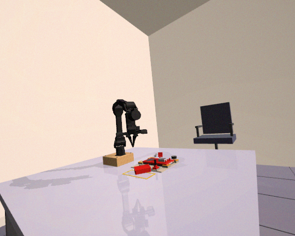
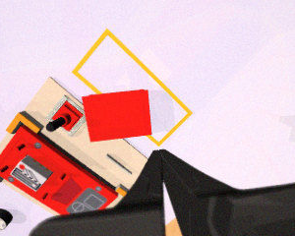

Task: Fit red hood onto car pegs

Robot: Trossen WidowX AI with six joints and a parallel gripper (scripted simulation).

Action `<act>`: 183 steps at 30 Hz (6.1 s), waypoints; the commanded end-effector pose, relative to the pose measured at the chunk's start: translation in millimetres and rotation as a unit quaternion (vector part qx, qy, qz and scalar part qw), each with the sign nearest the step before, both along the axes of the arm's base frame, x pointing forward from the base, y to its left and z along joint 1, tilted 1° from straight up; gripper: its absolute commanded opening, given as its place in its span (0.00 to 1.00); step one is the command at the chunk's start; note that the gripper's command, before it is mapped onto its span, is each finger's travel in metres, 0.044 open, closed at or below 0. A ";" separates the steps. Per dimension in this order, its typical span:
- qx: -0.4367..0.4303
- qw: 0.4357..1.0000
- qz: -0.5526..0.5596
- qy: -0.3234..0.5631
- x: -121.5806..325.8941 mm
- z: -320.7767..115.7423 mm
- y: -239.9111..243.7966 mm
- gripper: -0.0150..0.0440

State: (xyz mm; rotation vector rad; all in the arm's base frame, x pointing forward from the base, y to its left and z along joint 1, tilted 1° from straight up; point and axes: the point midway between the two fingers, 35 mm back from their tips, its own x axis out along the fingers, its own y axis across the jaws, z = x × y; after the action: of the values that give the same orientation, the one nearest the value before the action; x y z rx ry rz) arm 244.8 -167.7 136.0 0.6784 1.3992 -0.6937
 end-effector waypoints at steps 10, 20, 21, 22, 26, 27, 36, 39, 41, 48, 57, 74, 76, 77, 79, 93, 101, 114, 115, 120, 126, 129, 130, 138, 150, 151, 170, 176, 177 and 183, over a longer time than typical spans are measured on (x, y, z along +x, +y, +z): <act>0.000 1.000 0.000 0.001 -0.1 -1.2 0.1 0.25; -0.002 0.998 0.064 0.003 3.1 -6.8 1.9 0.39; -0.004 0.994 0.107 0.005 5.2 -10.7 3.1 0.43; -0.006 0.989 0.151 0.006 7.3 -14.6 4.5 0.48; -0.013 0.947 0.321 0.013 15.1 -30.2 10.3 0.65; -0.014 0.932 0.362 0.014 16.9 -34.1 11.9 0.70; -0.026 0.727 0.686 0.025 31.6 -68.3 27.3 1.00; -0.026 0.707 0.706 0.025 32.6 -70.8 28.6 1.00; -0.026 0.707 0.706 0.025 32.6 -70.8 28.6 1.00; -0.026 0.707 0.706 0.025 33.1 -70.8 28.8 1.00; -0.026 0.707 0.706 0.025 33.7 -70.9 29.0 1.00; -0.026 0.707 0.706 0.025 35.1 -83.4 28.4 1.00; -0.026 0.707 0.706 0.025 35.3 -85.0 28.3 1.00; -0.026 0.707 0.706 0.025 35.4 -85.9 28.3 1.00; -0.026 0.707 0.706 0.025 35.5 -87.5 28.2 1.00; -0.026 0.707 0.706 0.025 36.4 -99.0 28.0 1.00; -0.026 0.707 0.706 0.025 36.8 -105.6 28.0 1.00; -0.026 0.707 0.706 0.025 37.4 -116.1 28.2 1.00; -0.026 0.707 0.706 0.025 37.4 -116.9 28.3 1.00; -0.026 0.707 0.706 0.025 37.7 -120.9 28.5 1.00; -0.026 0.707 0.706 0.025 37.9 -124.5 28.7 1.00; -0.026 0.707 0.706 0.025 37.9 -124.5 28.7 1.00; -0.026 0.707 0.706 0.025 37.9 -124.5 28.7 1.00; -0.026 0.707 0.706 0.025 38.0 -127.2 28.6 1.00; -0.026 0.707 0.706 0.025 38.3 -133.1 28.4 1.00; -0.026 0.707 0.706 0.025 38.3 -133.6 28.4 1.00; -0.026 0.707 0.706 0.025 38.5 -142.9 28.2 1.00; -0.026 0.707 0.706 0.025 38.4 -144.6 28.2 1.00; -0.029 0.708 0.706 0.022 39.6 -141.1 28.2 0.96; -0.029 0.708 0.706 0.022 39.6 -141.1 28.2 0.79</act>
State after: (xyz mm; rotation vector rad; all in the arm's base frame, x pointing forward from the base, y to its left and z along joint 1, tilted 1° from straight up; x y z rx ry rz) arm 284.1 -139.3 -5.6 -0.5611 1.4725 0.5037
